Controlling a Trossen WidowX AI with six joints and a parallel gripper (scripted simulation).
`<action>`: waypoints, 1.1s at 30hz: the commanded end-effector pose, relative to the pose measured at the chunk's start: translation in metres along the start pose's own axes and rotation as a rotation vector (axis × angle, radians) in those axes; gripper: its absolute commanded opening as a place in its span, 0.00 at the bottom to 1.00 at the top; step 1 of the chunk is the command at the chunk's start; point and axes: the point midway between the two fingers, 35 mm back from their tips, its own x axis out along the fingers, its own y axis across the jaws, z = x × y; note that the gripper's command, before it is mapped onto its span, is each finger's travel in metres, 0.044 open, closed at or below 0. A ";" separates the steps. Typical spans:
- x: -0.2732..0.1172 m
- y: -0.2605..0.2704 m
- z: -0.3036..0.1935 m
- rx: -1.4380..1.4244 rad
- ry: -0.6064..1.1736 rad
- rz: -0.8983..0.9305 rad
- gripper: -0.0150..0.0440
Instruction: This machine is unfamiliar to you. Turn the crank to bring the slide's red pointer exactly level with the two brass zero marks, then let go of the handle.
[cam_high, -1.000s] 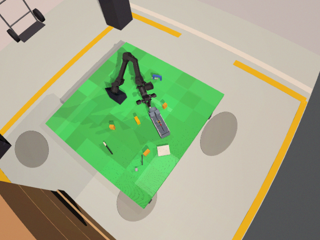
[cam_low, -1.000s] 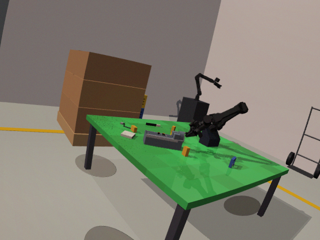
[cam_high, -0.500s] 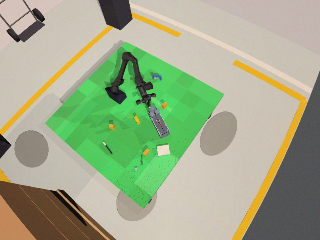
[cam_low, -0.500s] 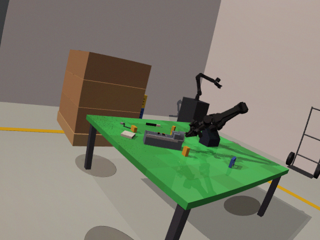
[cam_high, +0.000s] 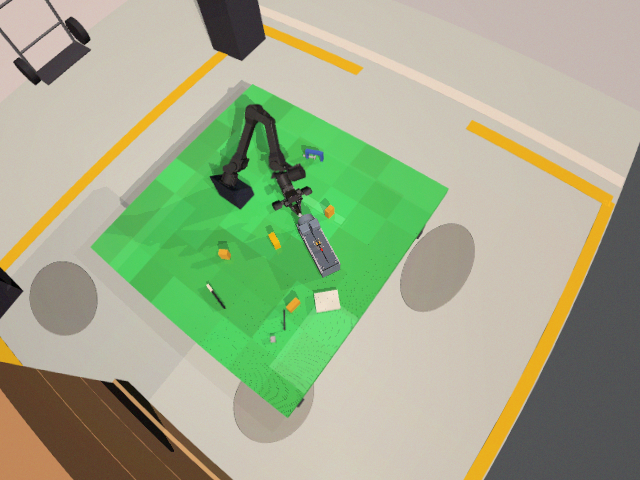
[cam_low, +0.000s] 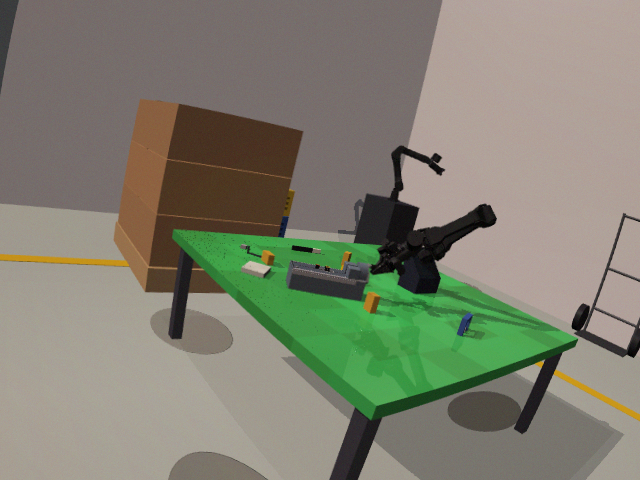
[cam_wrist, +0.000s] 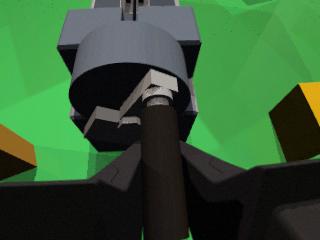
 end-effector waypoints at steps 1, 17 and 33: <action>0.003 -0.008 -0.003 0.004 0.008 -0.024 0.25; 0.005 -0.010 -0.005 0.004 0.008 -0.024 0.25; 0.010 -0.013 -0.009 0.004 0.008 -0.024 0.25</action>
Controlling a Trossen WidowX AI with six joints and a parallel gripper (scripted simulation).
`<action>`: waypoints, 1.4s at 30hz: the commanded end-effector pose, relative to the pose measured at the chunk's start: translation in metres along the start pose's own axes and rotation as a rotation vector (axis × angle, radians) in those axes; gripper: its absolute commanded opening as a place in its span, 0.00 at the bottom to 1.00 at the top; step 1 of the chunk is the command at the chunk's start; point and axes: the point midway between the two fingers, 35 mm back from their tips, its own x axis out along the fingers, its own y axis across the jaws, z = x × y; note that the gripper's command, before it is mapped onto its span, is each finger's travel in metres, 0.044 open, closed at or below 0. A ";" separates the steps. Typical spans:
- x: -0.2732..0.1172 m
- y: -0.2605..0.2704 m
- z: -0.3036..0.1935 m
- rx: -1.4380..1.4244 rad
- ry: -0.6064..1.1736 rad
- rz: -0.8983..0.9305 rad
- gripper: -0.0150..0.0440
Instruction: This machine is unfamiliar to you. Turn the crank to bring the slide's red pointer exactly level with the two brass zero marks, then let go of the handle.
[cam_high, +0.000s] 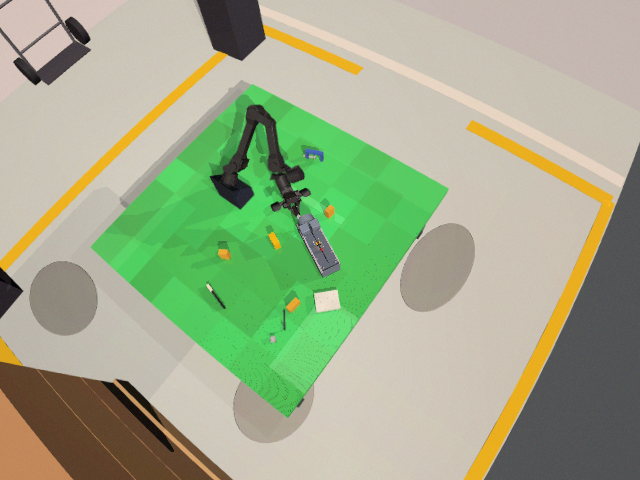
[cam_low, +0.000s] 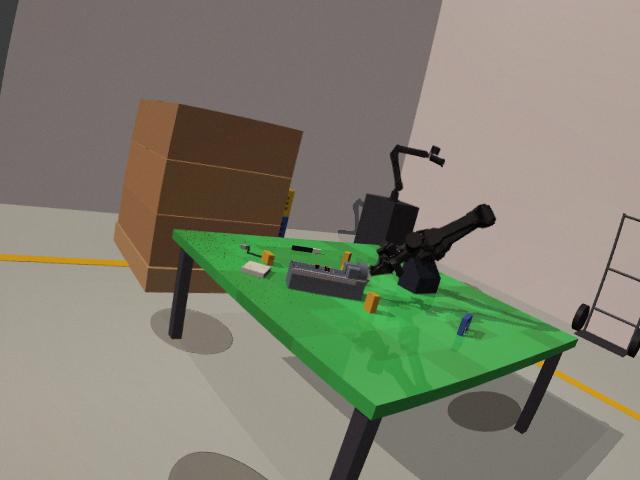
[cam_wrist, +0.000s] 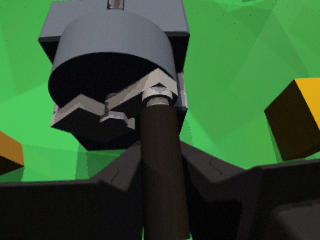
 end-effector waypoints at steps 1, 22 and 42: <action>0.005 -0.006 -0.005 0.005 0.011 -0.017 0.25; 0.026 -0.003 -0.027 0.006 0.012 -0.017 0.25; 0.036 0.022 -0.036 0.006 0.012 -0.015 0.25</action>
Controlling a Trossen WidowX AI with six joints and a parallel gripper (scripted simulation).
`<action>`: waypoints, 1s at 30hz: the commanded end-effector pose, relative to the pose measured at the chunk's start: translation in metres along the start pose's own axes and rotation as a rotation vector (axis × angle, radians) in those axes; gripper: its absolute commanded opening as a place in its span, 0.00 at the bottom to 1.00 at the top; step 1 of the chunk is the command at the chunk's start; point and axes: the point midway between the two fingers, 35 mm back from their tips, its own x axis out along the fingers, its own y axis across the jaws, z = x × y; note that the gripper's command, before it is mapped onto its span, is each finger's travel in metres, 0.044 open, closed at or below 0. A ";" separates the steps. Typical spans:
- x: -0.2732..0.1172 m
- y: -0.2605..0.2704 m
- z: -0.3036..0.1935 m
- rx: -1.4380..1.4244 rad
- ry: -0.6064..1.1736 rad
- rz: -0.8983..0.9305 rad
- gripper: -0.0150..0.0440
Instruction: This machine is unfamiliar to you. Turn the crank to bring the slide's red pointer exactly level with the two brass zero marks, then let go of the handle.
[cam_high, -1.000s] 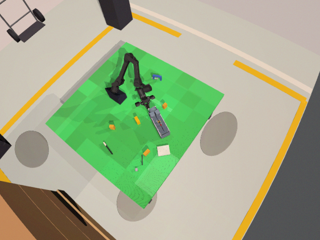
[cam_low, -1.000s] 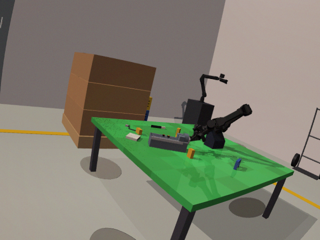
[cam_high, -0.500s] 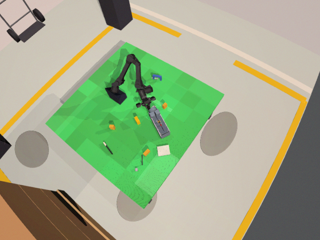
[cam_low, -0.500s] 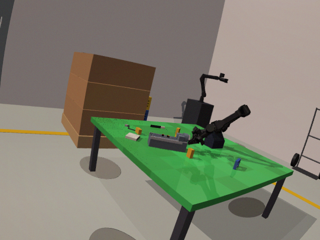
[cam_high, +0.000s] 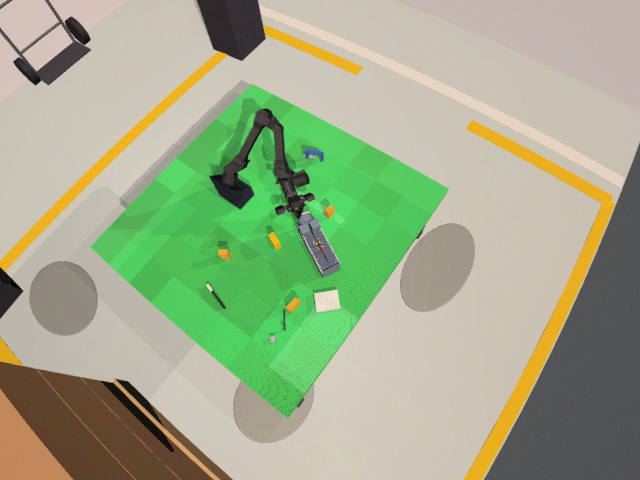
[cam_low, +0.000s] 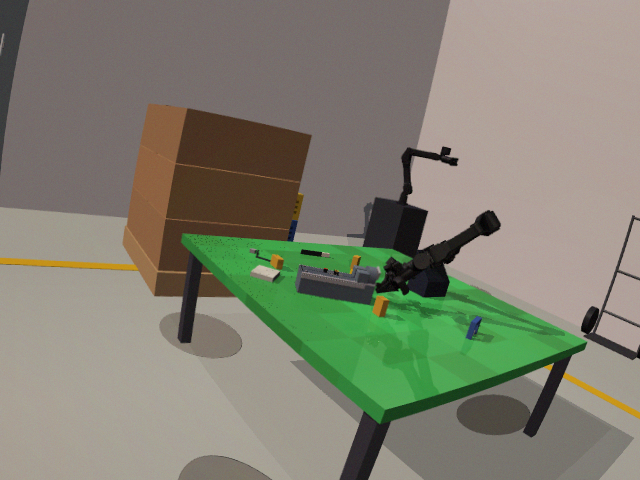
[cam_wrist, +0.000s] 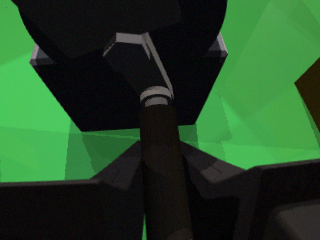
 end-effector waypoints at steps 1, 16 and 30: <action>0.002 0.009 -0.002 -0.003 0.007 0.012 0.25; 0.002 0.017 -0.002 -0.003 0.007 0.012 0.25; 0.001 0.019 -0.001 -0.003 0.007 0.013 0.25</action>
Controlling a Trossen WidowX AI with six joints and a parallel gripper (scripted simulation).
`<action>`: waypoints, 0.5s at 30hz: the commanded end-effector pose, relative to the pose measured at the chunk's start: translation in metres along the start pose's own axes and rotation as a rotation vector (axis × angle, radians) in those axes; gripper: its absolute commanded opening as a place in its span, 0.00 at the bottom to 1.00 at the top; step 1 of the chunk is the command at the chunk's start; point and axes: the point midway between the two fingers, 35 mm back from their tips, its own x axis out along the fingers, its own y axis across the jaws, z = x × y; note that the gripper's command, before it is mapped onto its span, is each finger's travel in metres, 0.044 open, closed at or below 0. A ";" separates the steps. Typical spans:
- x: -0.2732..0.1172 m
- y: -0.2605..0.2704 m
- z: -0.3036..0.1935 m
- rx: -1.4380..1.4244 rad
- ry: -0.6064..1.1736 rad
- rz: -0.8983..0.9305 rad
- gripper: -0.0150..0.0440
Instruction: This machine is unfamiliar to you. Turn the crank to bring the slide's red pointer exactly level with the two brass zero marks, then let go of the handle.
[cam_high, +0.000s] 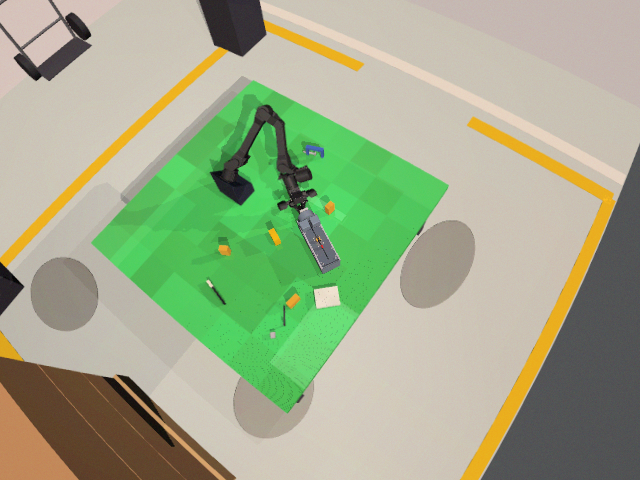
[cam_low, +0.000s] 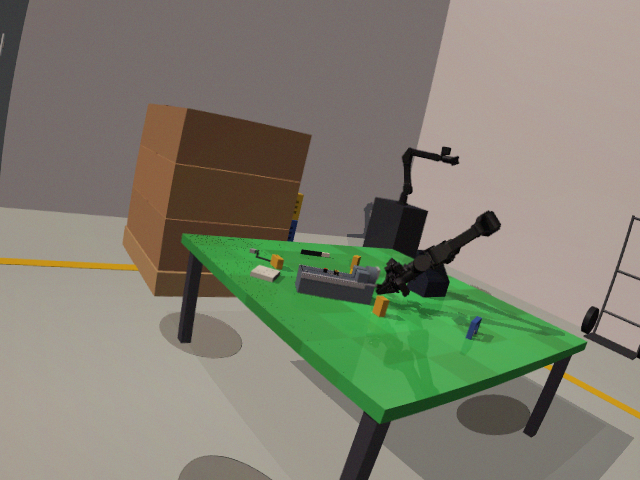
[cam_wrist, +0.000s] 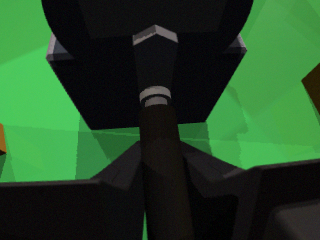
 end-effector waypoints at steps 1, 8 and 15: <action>0.000 0.009 0.000 -0.004 0.003 0.024 0.25; 0.000 0.010 0.000 -0.004 0.003 0.024 0.25; -0.001 0.011 0.000 -0.004 0.003 0.024 0.25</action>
